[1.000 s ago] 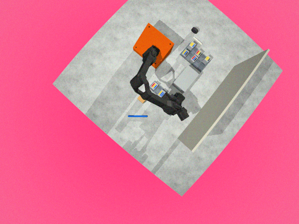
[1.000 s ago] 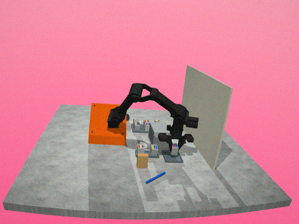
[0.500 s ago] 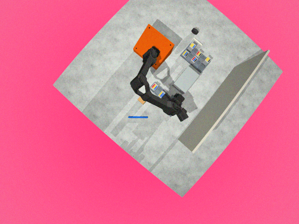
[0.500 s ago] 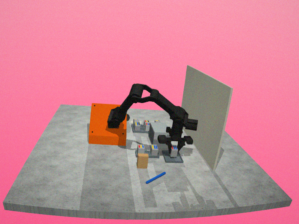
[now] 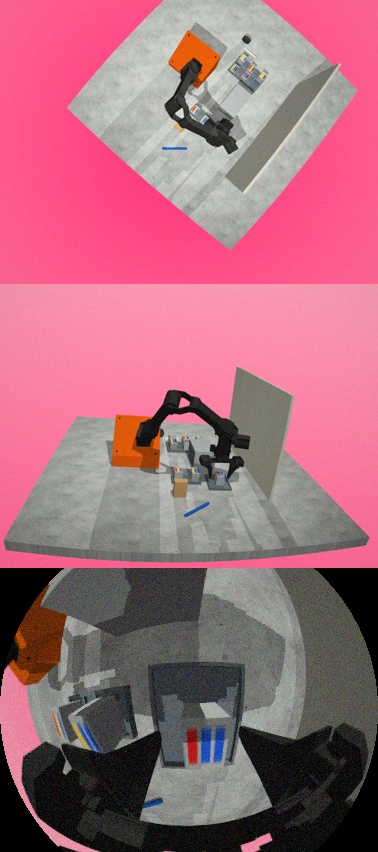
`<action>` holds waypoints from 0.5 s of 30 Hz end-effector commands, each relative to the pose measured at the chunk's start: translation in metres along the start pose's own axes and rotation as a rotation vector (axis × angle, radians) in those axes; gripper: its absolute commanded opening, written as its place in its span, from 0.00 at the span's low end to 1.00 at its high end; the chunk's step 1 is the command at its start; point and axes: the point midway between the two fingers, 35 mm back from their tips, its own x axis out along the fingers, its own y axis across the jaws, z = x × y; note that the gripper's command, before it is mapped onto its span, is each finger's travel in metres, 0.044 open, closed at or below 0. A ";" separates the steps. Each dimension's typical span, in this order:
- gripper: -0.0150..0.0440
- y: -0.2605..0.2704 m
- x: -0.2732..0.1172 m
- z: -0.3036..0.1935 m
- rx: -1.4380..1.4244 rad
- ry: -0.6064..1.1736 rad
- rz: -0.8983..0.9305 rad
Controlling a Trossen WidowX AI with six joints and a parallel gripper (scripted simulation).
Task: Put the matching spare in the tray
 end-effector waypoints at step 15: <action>1.00 -0.002 -0.102 0.002 -0.009 -0.016 -0.016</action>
